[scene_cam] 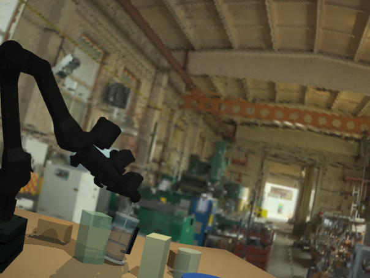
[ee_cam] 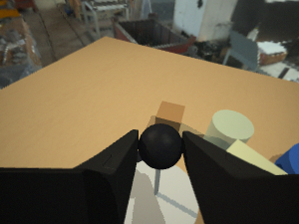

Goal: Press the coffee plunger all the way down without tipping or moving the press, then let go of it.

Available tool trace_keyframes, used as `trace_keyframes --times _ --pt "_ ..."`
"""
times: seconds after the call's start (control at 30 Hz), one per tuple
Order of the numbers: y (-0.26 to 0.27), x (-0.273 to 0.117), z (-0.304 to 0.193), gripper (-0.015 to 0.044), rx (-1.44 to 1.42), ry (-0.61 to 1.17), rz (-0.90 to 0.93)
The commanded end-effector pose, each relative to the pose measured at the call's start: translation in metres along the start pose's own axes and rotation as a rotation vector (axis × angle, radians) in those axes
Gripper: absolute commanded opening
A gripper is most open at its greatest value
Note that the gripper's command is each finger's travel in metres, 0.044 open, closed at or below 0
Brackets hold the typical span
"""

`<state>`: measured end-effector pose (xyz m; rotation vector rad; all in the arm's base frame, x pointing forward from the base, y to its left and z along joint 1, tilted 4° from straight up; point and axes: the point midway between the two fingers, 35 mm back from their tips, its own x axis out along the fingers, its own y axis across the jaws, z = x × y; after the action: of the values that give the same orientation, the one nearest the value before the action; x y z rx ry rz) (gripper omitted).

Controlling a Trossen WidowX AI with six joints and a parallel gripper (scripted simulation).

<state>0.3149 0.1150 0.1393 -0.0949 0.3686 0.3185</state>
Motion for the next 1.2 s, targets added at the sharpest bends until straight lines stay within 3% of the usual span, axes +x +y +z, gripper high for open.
trace_keyframes --times 0.0,1.17 --pt "0.0 0.007 -0.027 0.0113 -0.009 0.077 0.001" --pt "0.0 0.02 -0.016 0.0113 -0.008 0.075 0.001"
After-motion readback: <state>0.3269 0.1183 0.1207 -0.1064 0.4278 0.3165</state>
